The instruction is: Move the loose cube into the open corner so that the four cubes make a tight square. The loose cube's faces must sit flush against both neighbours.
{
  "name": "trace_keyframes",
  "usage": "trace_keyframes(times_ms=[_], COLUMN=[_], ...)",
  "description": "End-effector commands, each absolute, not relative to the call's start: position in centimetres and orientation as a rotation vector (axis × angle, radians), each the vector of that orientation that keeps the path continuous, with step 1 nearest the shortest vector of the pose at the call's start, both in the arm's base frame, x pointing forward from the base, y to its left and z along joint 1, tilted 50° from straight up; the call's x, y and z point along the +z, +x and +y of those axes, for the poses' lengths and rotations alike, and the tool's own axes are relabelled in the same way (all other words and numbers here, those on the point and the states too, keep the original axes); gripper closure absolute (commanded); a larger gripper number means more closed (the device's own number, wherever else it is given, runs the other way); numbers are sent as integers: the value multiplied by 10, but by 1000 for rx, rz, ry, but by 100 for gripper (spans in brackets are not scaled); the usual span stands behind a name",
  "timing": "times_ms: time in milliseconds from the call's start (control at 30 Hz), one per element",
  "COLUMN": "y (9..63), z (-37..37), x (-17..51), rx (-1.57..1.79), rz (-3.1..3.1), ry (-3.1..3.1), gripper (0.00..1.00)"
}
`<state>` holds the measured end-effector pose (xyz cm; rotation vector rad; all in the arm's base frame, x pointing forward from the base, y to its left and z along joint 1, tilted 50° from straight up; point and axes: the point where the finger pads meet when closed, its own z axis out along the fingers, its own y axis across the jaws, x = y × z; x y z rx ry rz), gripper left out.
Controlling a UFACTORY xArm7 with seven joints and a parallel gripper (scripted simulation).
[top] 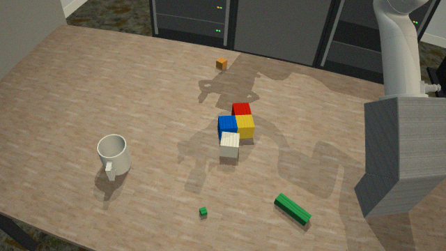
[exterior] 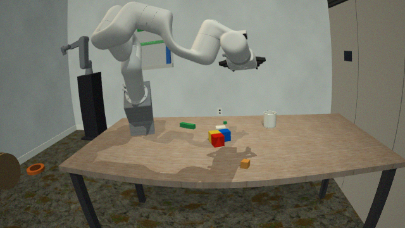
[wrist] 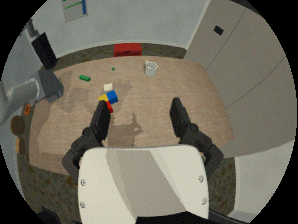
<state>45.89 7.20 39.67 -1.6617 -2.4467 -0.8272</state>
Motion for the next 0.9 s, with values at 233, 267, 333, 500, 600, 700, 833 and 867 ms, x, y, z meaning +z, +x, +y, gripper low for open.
trace_keyframes(times_ms=[233, 267, 333, 500, 600, 700, 833, 867], y=[463, 465, 469, 474, 474, 475, 476, 476], z=[73, 73, 72, 67, 67, 64, 61, 61], x=[372, 359, 326, 263, 263, 217, 172, 172], rx=[-709, -648, -481, -134, -134, 144, 410, 432], rz=[-2508, -2537, -2615, -2776, -2776, -2899, -3009, -3016], ry=[-1660, -1657, -1641, -1553, -1553, -1426, -1245, -1232], gripper=[0, 0, 0, 0, 0, 0, 0, 0])
